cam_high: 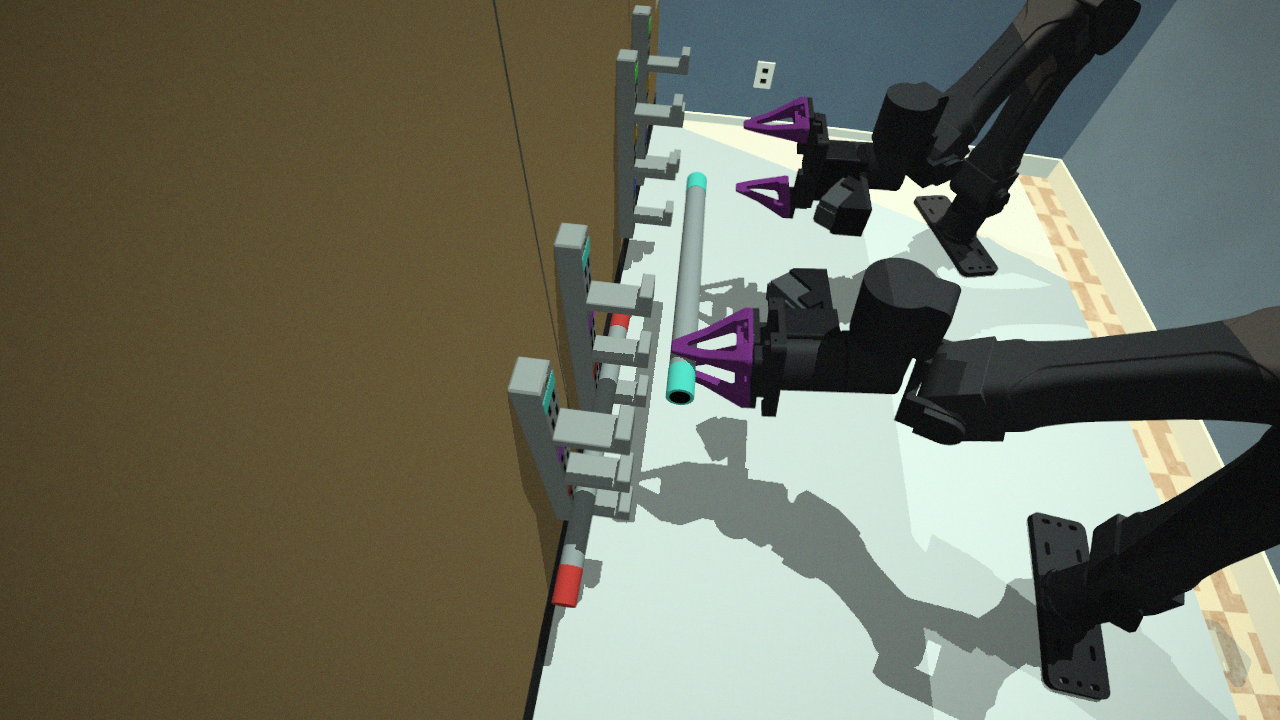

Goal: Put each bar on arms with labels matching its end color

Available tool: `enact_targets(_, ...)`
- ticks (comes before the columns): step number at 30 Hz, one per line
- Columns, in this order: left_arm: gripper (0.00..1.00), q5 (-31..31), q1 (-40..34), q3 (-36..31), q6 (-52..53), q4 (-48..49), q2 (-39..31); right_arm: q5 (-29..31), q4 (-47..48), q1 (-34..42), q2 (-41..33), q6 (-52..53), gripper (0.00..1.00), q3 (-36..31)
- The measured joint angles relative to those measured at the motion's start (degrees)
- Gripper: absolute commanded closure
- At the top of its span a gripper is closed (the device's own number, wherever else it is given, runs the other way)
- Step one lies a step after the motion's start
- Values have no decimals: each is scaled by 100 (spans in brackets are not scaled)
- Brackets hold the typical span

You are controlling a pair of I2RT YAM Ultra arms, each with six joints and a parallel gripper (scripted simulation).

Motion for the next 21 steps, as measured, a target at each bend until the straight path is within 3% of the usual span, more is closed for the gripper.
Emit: enact_targets(21,100,0,0,85,2,-120,0,-280,0,-262,-90,0,0,-83)
